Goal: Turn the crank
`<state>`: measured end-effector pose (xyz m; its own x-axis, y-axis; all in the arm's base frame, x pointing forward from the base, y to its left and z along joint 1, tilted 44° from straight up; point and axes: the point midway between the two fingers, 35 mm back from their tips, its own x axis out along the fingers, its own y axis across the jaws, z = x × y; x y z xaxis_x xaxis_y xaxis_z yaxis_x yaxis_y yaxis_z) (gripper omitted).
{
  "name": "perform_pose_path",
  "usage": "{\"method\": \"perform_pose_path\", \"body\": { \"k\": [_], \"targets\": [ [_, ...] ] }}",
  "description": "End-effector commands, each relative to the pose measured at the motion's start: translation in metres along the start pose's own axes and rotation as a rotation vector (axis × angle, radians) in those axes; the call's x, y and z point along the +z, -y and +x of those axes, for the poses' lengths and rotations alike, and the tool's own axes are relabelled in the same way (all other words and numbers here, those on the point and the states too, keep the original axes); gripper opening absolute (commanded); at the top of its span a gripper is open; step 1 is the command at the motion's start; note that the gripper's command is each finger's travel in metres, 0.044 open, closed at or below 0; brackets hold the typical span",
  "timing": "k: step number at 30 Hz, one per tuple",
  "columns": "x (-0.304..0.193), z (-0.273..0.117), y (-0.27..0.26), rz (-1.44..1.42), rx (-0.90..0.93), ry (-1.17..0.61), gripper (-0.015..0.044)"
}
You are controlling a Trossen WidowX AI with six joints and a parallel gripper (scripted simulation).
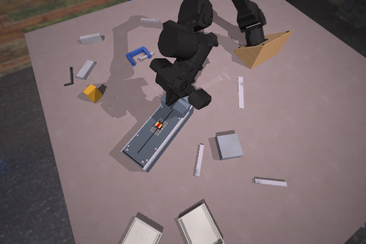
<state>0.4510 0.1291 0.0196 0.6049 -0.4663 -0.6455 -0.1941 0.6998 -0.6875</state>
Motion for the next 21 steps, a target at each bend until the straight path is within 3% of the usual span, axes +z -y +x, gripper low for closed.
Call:
{"method": "perform_pose_path", "body": {
  "k": [1, 15, 21],
  "targets": [
    [-0.0001, 0.0002, 0.0002, 0.000, 0.000, 0.000, 0.0000],
    [0.0000, 0.0000, 0.0000, 0.000, 0.000, 0.000, 0.0000],
    [0.0000, 0.0000, 0.0000, 0.000, 0.000, 0.000, 0.0157]
  ]
}}
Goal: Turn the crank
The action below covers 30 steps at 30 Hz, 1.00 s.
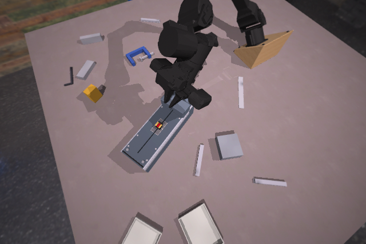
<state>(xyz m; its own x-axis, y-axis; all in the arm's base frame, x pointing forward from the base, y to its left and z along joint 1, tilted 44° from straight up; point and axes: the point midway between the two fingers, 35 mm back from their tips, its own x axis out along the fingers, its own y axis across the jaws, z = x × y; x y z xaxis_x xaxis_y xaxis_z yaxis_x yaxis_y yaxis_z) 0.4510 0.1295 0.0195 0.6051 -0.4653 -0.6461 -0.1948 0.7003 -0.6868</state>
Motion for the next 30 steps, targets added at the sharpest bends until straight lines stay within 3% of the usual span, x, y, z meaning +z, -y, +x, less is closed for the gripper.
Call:
{"method": "perform_pose_path", "body": {
  "k": [1, 10, 12, 28, 30],
  "targets": [
    [-0.0001, 0.0002, 0.0003, 0.000, -0.001, 0.000, 0.0184],
    [-0.0001, 0.0002, 0.0003, 0.000, -0.001, 0.000, 0.0420],
    [-0.0001, 0.0002, 0.0003, 0.000, -0.001, 0.000, 0.0440],
    [-0.0001, 0.0002, 0.0003, 0.000, -0.001, 0.000, 0.0020],
    [-0.0001, 0.0002, 0.0003, 0.000, -0.001, 0.000, 0.0000]
  ]
}}
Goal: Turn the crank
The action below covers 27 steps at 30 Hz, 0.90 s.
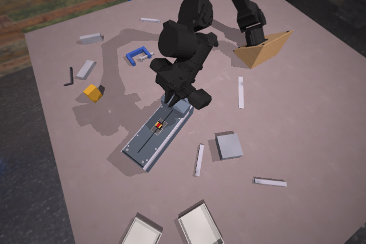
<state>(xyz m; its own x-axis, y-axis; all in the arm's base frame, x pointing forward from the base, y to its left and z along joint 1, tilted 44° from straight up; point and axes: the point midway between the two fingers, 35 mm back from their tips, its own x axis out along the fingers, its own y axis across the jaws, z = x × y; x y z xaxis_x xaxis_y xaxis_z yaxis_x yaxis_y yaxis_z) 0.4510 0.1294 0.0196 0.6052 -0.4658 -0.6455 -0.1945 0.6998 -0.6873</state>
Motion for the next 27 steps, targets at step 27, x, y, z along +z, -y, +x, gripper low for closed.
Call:
{"method": "perform_pose_path", "body": {
  "k": [27],
  "targets": [
    [0.0000, 0.0000, -0.0001, 0.000, 0.001, 0.000, 0.0184]
  ]
}}
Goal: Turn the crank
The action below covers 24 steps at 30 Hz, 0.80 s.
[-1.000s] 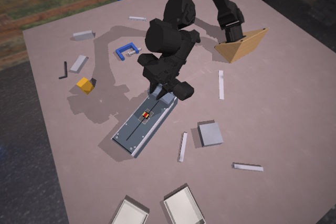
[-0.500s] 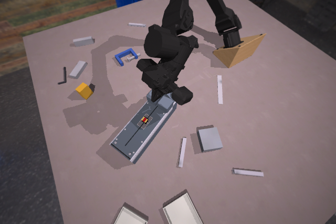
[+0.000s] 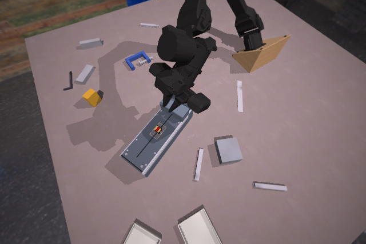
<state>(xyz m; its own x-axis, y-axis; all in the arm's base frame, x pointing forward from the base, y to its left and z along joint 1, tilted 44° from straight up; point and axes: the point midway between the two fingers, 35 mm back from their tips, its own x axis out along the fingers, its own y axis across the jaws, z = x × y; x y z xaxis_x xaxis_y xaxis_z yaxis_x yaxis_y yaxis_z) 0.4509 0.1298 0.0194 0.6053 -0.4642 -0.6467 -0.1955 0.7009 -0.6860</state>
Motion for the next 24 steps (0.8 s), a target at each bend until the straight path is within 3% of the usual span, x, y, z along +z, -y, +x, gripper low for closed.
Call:
{"method": "perform_pose_path", "body": {
  "k": [1, 9, 11, 24],
  "targets": [
    [-0.0001, 0.0002, 0.0003, 0.000, -0.001, 0.000, 0.0210],
    [-0.0001, 0.0002, 0.0003, 0.000, -0.001, 0.000, 0.0420],
    [-0.0001, 0.0002, 0.0003, 0.000, -0.001, 0.000, 0.0440],
    [-0.0001, 0.0002, 0.0003, 0.000, -0.001, 0.000, 0.0099]
  ]
}}
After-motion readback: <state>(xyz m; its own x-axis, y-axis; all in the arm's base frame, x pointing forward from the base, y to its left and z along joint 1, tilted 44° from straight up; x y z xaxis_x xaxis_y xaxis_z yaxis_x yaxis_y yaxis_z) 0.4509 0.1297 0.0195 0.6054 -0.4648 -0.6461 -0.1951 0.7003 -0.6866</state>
